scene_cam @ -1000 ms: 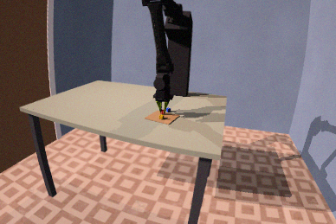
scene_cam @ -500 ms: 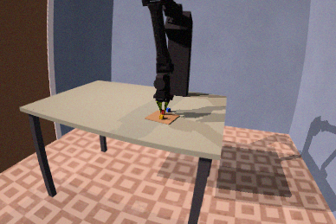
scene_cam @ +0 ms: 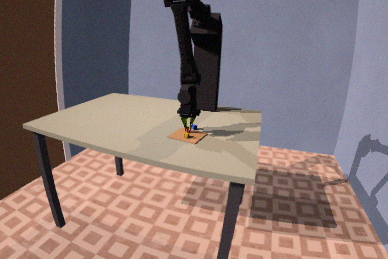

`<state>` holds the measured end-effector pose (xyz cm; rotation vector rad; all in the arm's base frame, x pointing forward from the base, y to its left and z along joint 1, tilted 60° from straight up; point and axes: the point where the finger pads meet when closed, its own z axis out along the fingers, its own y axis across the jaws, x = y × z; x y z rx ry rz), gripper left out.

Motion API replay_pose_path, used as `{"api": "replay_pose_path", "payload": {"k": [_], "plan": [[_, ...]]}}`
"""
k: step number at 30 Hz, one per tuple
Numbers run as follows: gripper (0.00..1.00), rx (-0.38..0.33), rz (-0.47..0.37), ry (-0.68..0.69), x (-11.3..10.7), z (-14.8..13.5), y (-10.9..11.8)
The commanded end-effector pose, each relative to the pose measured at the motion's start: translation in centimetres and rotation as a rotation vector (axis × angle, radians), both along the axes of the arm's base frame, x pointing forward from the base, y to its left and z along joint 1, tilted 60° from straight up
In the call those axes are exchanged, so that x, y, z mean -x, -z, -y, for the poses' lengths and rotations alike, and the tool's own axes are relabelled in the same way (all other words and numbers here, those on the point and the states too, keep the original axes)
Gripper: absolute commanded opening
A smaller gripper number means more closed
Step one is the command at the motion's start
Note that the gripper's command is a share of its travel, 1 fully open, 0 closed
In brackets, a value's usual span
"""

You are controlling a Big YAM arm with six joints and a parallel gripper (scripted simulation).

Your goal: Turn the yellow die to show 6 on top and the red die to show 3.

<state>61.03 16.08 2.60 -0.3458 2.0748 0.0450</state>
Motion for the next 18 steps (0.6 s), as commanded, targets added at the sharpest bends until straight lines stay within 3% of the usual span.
{"api": "replay_pose_path", "payload": {"k": [1,18], "plan": [[0.15,0.011,-0.005,-0.008,-0.01,-0.33,0.53],[0.15,0.014,-0.010,-0.013,0.13,-0.66,0.57]]}}
